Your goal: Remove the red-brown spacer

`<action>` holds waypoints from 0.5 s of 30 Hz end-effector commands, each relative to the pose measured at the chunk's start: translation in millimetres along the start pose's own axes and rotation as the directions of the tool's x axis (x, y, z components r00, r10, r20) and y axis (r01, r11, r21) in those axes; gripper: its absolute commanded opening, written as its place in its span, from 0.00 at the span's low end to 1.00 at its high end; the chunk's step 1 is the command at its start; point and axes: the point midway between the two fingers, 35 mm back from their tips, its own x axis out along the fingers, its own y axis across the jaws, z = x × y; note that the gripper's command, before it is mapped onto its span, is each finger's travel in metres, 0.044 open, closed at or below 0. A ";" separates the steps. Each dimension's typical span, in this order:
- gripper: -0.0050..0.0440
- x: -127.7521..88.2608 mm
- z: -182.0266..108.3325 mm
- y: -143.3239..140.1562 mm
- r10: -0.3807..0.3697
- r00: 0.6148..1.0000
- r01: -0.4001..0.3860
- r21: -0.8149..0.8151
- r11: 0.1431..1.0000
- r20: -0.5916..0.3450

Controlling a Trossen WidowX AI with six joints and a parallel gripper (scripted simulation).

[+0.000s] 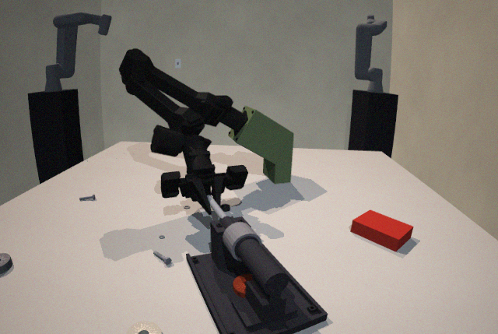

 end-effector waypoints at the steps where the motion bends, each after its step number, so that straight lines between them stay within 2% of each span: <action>1: 0.10 2.1 -2.4 0.2 -0.001 1.000 0.001 0.001 1.000 -0.006; 15: 0.10 6.0 -5.1 0.4 -0.001 1.000 0.001 0.001 1.000 -0.006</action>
